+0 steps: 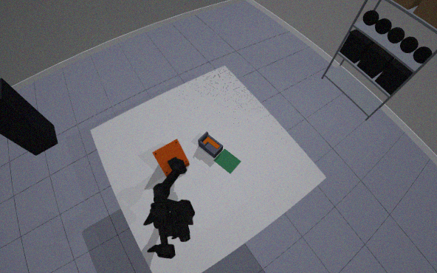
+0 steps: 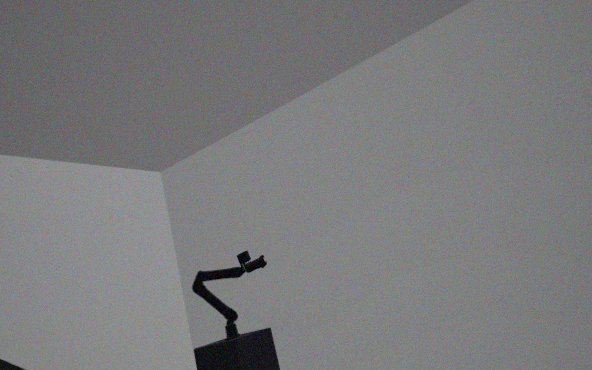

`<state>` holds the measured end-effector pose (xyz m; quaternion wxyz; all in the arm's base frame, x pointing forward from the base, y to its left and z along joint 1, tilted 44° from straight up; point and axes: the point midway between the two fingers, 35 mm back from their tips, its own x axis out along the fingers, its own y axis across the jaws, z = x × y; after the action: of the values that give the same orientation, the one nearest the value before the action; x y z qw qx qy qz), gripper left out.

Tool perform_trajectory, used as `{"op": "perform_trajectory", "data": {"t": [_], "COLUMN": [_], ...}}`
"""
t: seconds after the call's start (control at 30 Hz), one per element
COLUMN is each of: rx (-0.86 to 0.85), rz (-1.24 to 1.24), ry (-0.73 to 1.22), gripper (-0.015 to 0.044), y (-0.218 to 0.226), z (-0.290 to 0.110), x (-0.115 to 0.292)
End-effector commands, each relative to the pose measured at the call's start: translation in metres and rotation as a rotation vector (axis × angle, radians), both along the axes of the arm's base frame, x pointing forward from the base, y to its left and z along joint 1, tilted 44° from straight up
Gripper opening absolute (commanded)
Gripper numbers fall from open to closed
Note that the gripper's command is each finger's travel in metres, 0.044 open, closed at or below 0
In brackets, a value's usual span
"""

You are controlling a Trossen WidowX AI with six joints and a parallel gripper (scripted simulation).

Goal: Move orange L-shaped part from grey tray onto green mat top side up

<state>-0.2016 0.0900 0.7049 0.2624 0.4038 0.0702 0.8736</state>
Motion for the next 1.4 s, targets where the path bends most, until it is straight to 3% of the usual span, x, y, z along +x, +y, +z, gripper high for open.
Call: {"op": "perform_trajectory", "data": {"t": [0.0, 0.1, 0.27, 0.63, 0.77, 1.07, 1.37], "rx": [0.008, 0.056, 0.181, 0.249, 0.305, 0.262, 0.053], "rz": [-0.001, -0.012, 0.035, -0.008, -0.068, -0.378, -0.797], "ry": [0.008, 0.053, 0.227, 0.443, 0.592, 0.928, 1.27], "gripper": [0.0374, 0.0295, 0.018, 0.018, 0.018, 0.018, 0.018], "y": [-0.001, -0.007, -0.035, -0.04, -0.038, 0.003, 0.052], "z": [0.002, 0.012, 0.032, 0.035, 0.032, -0.022, -0.141], "x": [0.004, 0.023, 0.089, 0.198, 0.263, 0.422, 0.568]}}
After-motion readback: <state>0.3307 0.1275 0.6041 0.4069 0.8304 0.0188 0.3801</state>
